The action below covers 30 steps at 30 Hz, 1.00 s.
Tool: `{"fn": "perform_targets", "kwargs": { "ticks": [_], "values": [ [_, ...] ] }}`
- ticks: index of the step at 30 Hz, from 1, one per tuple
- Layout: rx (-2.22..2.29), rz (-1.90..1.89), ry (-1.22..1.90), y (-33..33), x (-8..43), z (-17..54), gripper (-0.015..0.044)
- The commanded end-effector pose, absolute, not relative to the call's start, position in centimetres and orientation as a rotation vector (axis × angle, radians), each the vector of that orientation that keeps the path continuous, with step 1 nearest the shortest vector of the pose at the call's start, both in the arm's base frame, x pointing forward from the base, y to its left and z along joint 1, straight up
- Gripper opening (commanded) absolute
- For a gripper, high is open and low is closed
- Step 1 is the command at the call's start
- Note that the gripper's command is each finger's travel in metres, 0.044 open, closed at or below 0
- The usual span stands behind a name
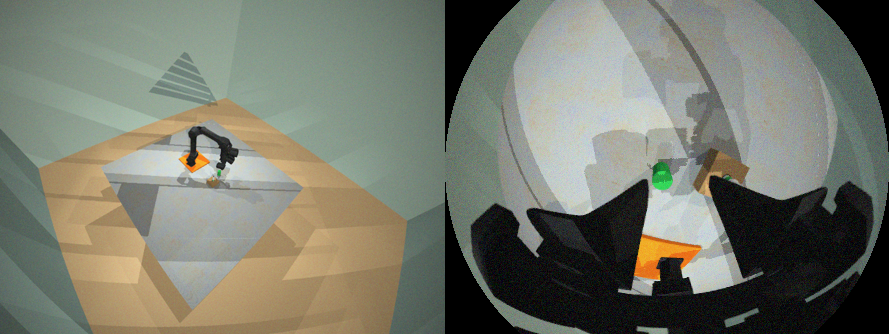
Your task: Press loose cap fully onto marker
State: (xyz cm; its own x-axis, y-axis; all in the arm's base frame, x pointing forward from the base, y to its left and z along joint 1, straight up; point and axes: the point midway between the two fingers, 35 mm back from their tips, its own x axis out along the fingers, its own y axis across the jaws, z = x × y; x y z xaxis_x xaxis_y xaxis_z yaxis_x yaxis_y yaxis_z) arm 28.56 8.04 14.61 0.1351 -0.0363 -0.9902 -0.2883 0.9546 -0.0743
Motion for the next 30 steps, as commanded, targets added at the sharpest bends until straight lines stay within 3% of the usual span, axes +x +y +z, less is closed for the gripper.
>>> {"fn": "perform_targets", "kwargs": {
  "ticks": [1,30],
  "values": [
    [-0.142,0.140,1.548,8.5,25.8,14.2,0.0243],
    [-0.143,0.140,1.548,8.4,26.2,8.5,0.0243]
  ]
}}
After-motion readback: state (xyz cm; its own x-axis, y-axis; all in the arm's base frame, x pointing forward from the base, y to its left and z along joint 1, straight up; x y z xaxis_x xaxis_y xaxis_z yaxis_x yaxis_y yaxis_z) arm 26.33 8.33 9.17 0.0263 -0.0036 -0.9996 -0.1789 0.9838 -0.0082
